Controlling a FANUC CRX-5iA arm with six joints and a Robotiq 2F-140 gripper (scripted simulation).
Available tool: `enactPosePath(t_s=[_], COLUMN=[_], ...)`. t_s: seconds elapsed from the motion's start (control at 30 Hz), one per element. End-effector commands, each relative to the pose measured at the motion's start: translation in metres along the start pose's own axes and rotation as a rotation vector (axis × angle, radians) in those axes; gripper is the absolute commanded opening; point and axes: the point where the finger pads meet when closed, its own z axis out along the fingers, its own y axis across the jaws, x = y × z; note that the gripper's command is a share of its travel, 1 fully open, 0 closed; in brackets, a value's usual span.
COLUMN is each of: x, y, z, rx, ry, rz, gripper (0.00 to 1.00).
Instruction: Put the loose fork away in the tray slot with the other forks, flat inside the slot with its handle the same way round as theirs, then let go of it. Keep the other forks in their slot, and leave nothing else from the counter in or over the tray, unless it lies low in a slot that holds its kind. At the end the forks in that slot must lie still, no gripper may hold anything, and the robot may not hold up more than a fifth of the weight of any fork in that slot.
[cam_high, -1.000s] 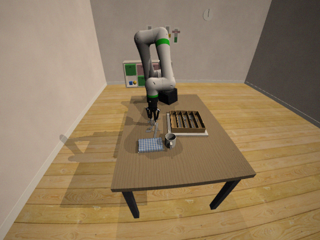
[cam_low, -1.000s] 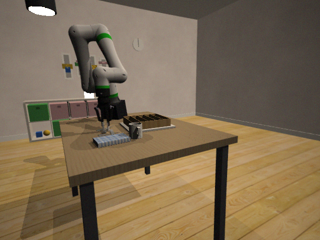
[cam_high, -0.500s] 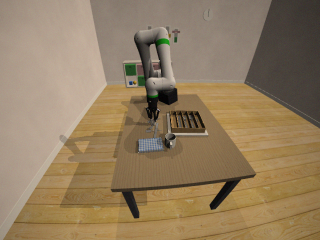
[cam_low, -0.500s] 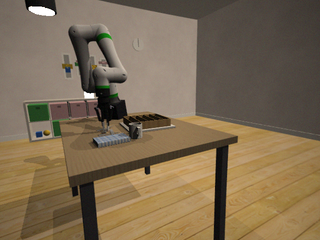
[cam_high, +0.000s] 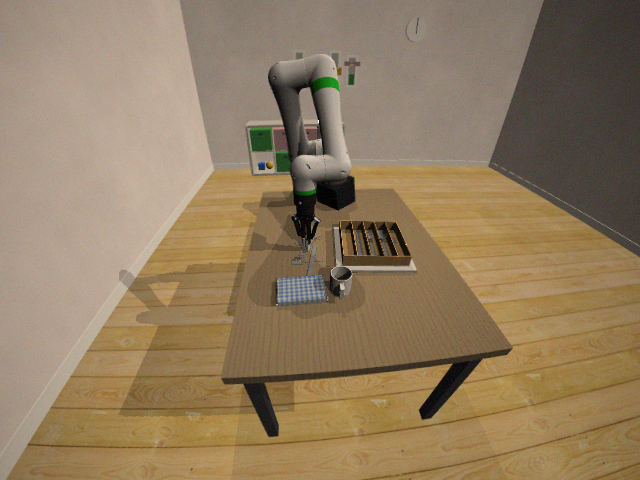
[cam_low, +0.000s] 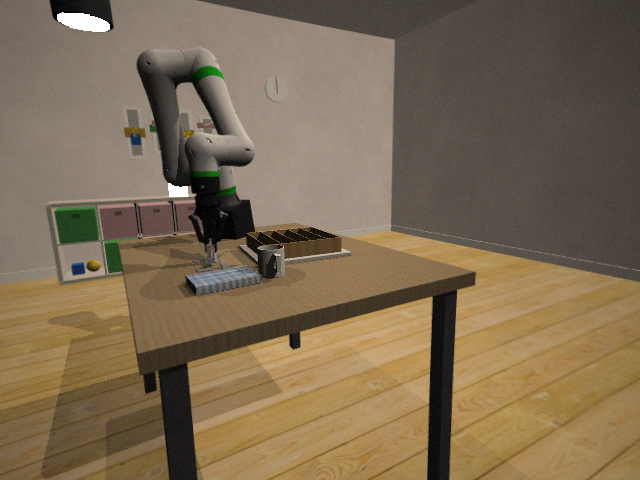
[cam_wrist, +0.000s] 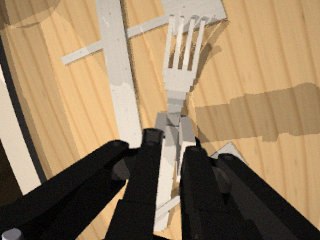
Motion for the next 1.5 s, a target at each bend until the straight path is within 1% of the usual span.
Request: enactPosePath(t_s=[0.0,1.0,1.23,1.47], x=[0.000,0.000,0.000,0.000], y=[0.000,0.000,0.000,0.000], z=[0.000,-0.001,-0.005,-0.018], rx=[0.000,0.000,0.000,0.000], ry=[0.000,0.000,0.000,0.000], rz=[0.000,0.000,0.000,0.000], gripper=[0.02,0.02,0.02,0.02])
